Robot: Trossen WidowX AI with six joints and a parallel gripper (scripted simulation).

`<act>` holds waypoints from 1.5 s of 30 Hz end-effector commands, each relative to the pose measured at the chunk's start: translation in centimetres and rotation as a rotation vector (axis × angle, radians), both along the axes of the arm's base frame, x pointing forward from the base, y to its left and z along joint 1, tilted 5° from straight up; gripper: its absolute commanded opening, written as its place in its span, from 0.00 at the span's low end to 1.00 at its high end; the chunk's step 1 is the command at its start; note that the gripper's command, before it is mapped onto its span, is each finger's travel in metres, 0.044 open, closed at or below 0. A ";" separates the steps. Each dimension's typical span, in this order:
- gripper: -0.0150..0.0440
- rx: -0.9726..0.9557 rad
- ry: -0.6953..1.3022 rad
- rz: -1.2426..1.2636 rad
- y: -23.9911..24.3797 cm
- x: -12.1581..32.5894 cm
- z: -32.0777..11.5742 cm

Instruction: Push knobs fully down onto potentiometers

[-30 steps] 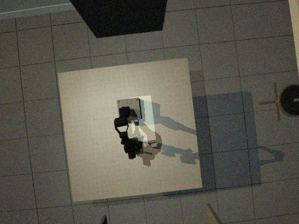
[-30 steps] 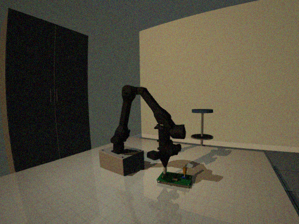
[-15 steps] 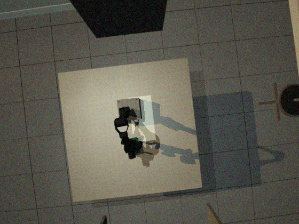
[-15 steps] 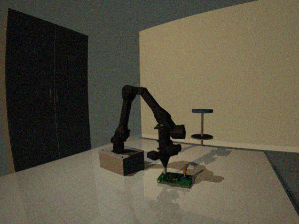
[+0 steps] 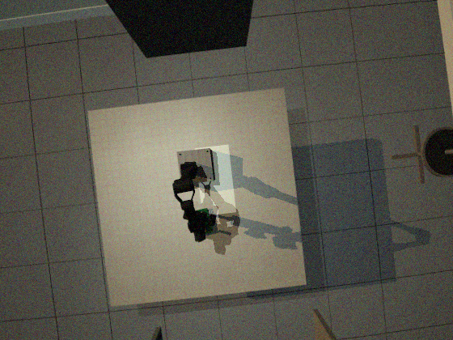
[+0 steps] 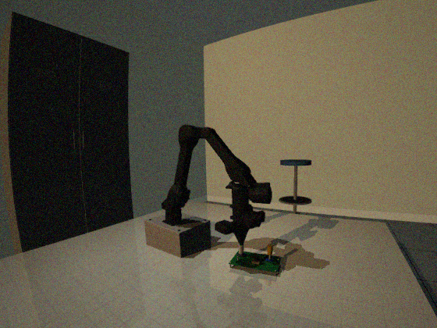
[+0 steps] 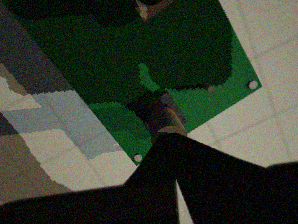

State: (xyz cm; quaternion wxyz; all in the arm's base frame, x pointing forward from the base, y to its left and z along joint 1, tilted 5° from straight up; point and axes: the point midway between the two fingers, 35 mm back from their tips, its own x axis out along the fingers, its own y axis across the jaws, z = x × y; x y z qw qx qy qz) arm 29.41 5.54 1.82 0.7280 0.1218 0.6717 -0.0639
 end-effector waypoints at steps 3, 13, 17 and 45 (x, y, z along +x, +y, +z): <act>0.25 -0.005 0.008 -0.002 0.0 0.1 0.3; 0.25 -0.005 0.008 -0.002 -0.2 0.0 1.8; 0.25 -0.005 0.008 -0.002 -0.2 0.0 2.1; 0.25 0.059 0.000 -0.296 1.0 2.6 4.0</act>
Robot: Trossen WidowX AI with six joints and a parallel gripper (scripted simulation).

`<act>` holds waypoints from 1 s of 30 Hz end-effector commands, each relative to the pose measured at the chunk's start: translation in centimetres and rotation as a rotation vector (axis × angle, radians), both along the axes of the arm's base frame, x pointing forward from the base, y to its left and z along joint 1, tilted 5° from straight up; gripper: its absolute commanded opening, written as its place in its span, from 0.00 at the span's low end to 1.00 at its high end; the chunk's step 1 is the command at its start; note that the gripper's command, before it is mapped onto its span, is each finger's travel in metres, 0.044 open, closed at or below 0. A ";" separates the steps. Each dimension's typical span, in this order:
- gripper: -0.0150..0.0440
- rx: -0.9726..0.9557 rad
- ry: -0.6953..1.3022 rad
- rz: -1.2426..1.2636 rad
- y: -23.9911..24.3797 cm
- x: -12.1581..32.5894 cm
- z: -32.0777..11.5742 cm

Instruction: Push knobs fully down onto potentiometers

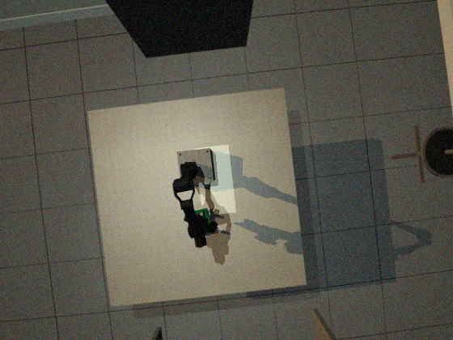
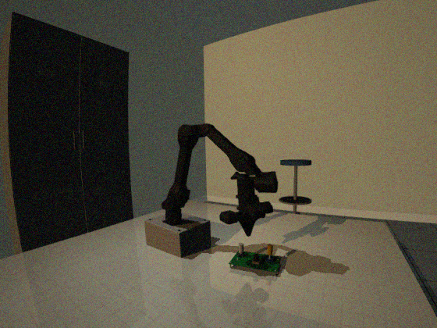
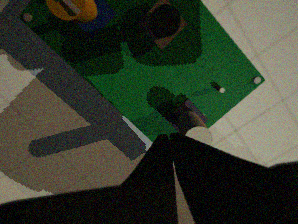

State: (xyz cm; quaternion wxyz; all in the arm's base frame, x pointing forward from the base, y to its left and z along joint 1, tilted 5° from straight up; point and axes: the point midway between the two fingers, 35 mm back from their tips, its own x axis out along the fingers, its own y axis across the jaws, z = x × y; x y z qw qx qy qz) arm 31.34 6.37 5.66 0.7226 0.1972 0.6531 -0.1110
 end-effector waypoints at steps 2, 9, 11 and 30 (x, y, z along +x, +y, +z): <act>0.25 0.023 0.027 -0.188 0.2 1.0 0.4; 0.25 0.046 0.053 -0.427 0.3 2.1 0.9; 0.25 0.052 0.060 -0.495 0.3 2.4 1.1; 0.25 0.112 0.122 -1.142 0.4 5.2 2.4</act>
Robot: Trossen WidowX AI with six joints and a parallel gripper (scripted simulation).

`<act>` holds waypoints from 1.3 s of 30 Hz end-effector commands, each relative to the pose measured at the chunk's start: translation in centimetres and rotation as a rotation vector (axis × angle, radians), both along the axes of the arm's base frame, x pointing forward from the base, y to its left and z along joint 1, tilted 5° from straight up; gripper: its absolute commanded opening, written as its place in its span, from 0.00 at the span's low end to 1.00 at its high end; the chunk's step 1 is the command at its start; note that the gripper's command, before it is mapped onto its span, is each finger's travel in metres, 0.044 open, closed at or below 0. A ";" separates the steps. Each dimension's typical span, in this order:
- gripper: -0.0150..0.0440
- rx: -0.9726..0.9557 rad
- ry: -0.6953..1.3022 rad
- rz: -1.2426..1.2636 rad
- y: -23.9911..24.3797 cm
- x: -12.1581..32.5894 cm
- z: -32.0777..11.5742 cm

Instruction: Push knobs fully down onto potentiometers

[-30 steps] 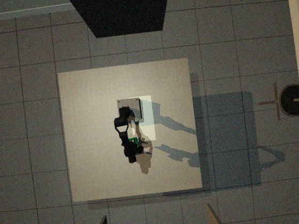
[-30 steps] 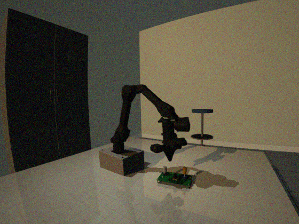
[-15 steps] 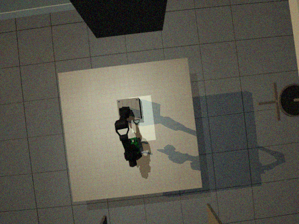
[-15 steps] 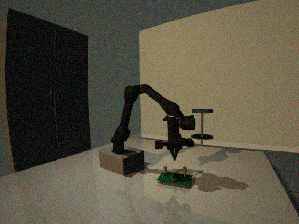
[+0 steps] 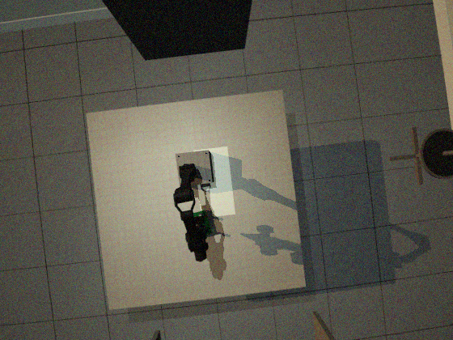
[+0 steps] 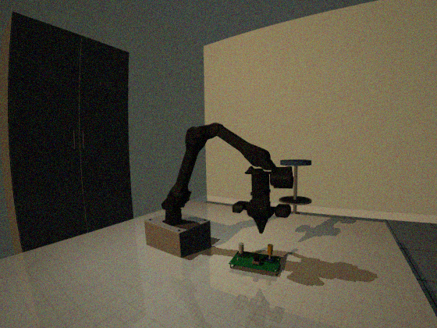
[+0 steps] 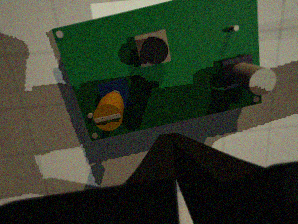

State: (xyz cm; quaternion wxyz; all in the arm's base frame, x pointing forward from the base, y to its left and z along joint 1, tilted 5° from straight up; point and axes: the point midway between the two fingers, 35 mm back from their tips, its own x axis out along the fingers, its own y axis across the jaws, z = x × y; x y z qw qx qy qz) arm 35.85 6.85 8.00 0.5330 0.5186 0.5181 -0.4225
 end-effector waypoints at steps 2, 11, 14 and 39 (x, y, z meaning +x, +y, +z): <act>0.25 0.012 0.025 -0.201 0.0 1.0 0.2; 0.25 0.037 0.054 -0.508 0.0 2.2 0.7; 0.25 0.045 0.063 -0.610 0.0 2.6 0.9; 0.25 0.059 0.079 -0.797 0.2 3.5 -0.8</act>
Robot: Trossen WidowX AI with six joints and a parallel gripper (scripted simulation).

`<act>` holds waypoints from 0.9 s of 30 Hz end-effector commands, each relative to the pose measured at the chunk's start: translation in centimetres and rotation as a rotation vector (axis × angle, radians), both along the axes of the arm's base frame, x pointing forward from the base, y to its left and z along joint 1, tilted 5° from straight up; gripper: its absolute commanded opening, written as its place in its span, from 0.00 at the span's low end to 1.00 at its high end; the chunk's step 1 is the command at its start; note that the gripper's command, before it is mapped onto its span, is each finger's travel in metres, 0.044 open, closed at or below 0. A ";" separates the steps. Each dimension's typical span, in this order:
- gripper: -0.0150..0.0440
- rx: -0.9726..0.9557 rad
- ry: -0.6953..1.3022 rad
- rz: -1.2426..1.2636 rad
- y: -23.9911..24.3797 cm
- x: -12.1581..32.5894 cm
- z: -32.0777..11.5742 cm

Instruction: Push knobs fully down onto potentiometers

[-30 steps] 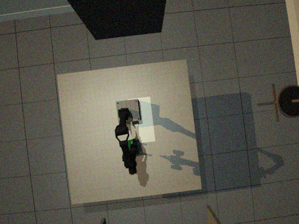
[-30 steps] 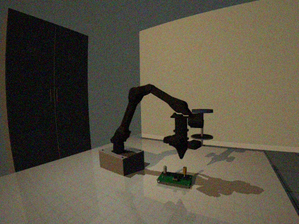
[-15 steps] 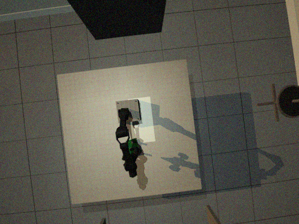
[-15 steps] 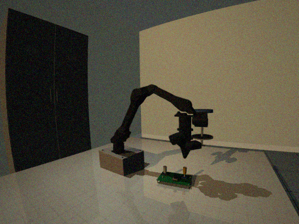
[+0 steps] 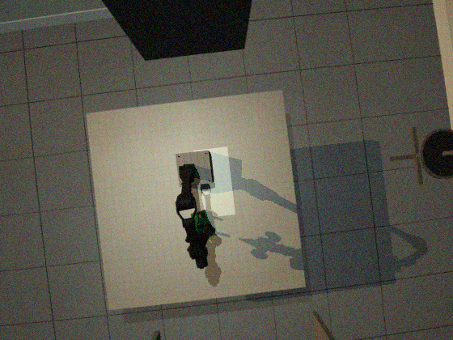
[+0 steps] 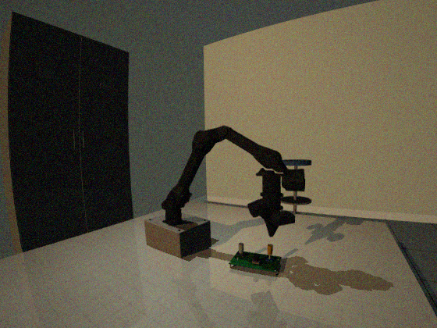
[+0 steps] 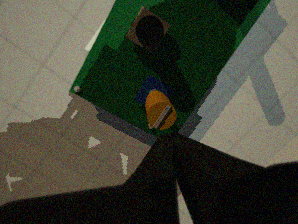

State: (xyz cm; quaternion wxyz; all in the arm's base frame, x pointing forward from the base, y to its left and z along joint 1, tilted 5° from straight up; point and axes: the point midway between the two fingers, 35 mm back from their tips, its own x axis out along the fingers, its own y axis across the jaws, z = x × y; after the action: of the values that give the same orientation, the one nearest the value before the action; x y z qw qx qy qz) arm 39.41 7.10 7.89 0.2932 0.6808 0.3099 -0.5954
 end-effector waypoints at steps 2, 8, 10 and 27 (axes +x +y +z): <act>0.25 -0.005 0.011 -0.005 0.0 -0.1 -0.7; 0.25 -0.005 0.011 -0.005 0.0 -0.1 -0.7; 0.25 -0.005 0.011 -0.005 0.0 -0.1 -0.8; 0.25 -0.005 0.011 -0.005 0.1 0.1 -2.7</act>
State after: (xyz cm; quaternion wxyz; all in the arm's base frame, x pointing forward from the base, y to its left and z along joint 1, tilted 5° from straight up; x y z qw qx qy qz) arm 39.66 7.25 5.90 0.2930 0.6818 0.3095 -0.5946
